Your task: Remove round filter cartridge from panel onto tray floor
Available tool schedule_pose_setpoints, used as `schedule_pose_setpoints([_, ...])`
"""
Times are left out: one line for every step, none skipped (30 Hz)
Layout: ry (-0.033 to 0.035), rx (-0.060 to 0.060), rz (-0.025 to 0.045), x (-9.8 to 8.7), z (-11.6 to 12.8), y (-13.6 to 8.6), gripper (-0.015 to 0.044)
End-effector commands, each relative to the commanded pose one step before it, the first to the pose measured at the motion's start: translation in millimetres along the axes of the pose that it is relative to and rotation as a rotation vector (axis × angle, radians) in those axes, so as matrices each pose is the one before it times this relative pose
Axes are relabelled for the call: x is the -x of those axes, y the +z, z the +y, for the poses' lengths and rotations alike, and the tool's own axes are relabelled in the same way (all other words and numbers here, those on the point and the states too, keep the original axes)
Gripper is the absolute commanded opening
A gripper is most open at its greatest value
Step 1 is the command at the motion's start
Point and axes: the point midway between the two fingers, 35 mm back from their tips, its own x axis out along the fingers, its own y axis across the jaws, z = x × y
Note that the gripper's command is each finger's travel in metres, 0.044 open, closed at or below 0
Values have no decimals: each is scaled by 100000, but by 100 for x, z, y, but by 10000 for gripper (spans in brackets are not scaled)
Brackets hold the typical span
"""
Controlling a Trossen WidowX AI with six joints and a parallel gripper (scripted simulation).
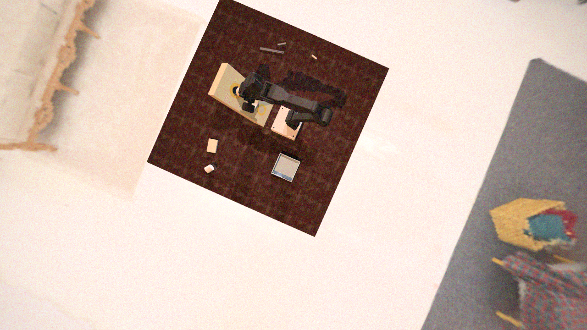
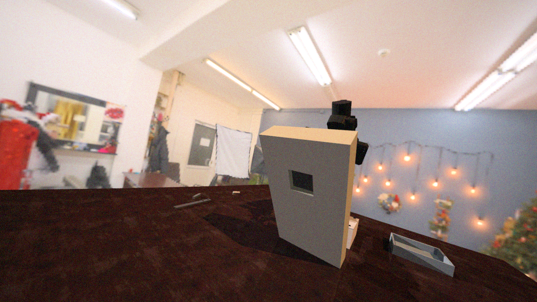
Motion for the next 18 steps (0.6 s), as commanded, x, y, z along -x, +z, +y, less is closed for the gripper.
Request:
schedule_pose_setpoints([-509,-770,-1243,216,-22,-122,0])
schedule_pose_setpoints([2,1,11,-25,65,-323,0])
schedule_pose_setpoints([2,1,11,-28,68,-341,0])
schedule_pose_setpoints([2,1,11,-30,69,-342,0])
schedule_pose_setpoints([2,1,11,-32,69,-343,0])
schedule_pose_setpoints([2,1,11,-35,69,-344,0])
schedule_pose_setpoints([2,1,11,-37,70,-345,0])
schedule_pose_setpoints([2,1,11,-39,70,-346,0])
schedule_pose_setpoints([2,1,11,-41,70,-346,0])
schedule_pose_setpoints([2,1,11,-43,70,-347,0])
schedule_pose_setpoints([2,1,11,-45,71,-348,0])
schedule_pose_setpoints([2,1,11,-47,71,-349,0])
schedule_pose_setpoints([2,1,11,-50,71,-349,0])
schedule_pose_setpoints([2,1,11,-52,71,-350,0])
schedule_pose_setpoints([2,1,10,-54,72,-351,0])
schedule_pose_setpoints([2,1,10,-56,72,-351,0])
schedule_pose_setpoints([2,1,10,-58,72,-352,0])
schedule_pose_setpoints([2,1,10,-60,72,-353,0])
